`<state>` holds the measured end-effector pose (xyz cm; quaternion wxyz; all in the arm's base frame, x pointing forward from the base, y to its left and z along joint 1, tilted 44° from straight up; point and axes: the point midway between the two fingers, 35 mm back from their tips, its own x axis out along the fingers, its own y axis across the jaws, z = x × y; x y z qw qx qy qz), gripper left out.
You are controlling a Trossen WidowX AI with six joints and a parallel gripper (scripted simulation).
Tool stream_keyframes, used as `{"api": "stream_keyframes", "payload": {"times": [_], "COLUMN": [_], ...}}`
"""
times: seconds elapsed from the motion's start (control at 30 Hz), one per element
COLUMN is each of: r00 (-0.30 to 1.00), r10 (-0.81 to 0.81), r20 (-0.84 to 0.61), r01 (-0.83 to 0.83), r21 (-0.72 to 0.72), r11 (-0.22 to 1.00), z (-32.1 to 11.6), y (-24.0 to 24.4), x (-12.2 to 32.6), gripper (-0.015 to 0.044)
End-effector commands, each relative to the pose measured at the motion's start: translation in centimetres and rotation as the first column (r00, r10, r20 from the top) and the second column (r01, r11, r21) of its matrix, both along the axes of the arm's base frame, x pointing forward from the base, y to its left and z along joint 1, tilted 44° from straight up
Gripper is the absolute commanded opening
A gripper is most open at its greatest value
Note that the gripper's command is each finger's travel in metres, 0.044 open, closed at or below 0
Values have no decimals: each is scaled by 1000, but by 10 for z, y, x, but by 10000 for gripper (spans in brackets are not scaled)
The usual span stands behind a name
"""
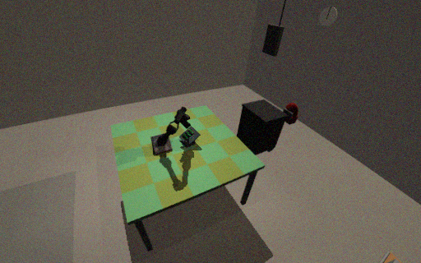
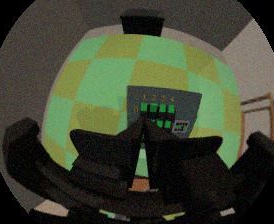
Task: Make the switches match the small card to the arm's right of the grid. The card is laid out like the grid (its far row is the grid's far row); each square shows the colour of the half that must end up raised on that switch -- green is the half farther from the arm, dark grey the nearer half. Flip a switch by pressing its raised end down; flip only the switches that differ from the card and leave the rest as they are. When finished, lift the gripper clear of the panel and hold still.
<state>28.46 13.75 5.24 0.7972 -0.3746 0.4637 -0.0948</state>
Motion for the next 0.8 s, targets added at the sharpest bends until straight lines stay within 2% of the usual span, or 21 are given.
{"api": "stream_keyframes", "payload": {"times": [0.0,0.17,0.33,0.77], "r00": [1000,1000,1000,1000], "r10": [-8,-8,-26,-26], "r20": [3,3,-13,-12], "r01": [8,8,26,26], "r21": [-2,-3,-9,-9], "r11": [1000,1000,1000,1000], "z": [8,18,-5,-12], "y": [-4,-14,-32,-37], "x": [-1,2,22,28], "gripper": [0,0,0,0]}}
